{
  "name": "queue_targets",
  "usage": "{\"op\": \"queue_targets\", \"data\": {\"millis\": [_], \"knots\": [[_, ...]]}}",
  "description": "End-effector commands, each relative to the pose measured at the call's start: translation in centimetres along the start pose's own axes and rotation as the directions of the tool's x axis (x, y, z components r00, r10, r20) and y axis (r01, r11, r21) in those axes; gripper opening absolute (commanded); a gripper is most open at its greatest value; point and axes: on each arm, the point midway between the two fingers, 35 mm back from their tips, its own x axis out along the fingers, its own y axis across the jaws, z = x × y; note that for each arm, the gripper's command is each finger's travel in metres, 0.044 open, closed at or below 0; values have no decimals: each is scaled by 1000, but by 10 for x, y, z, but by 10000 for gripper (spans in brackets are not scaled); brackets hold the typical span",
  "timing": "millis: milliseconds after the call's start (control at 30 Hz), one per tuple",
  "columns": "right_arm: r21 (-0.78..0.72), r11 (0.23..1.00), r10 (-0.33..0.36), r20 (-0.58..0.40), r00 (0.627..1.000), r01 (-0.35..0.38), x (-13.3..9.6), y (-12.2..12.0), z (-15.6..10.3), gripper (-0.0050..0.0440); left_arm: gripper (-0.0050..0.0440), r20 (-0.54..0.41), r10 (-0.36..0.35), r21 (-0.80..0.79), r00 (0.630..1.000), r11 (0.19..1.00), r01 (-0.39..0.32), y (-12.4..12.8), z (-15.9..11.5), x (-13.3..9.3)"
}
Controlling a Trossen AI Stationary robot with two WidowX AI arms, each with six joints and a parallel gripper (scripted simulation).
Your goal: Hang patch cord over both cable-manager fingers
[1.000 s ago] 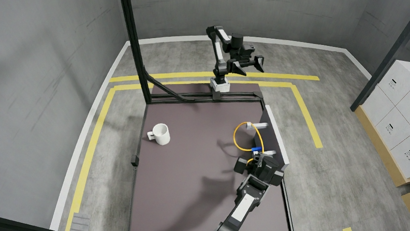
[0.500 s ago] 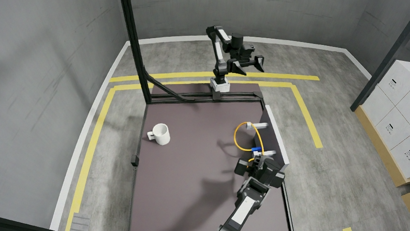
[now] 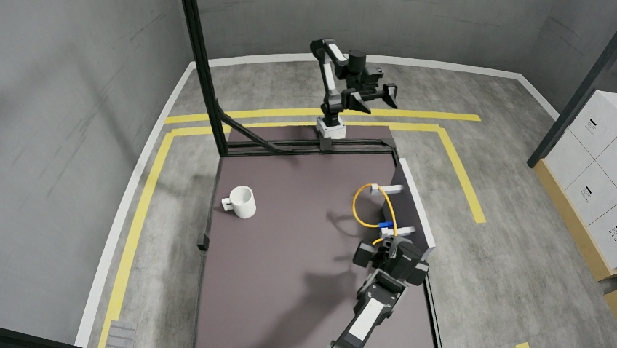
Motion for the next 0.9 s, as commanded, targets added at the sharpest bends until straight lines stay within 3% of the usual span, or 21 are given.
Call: {"op": "queue_targets", "data": {"millis": [0, 67, 133, 433, 633, 867], "knots": [[-7, 1000, -4, 26, 1000, 4, -7, -1, 11, 169, 440, 7, -2, 3, 1000, 1000, 2, 0, 1, -2], [-7, 1000, -4, 26, 1000, 4, -7, -1, 11, 217, 440, 7, -2, 3, 1000, 1000, 2, 0, 1, -2], [-7, 1000, -4, 26, 1000, 4, -7, -1, 11, 217, 440, 7, -2, 3, 1000, 1000, 2, 0, 1, -2], [-4, 1000, -5, 29, 1000, 5, -18, 20, 6, 433, 440, 7, -2, 3, 1000, 1000, 2, 0, 1, -2], [-2, 1000, -4, 29, 1000, 4, -31, 47, -5, 440, 440, 7, -2, 3, 1000, 1000, 2, 0, 1, -2], [-1, 1000, -4, 29, 1000, 4, -34, 53, -7, 440, 440, 7, -2, 3, 1000, 1000, 2, 0, 1, -2]]}}
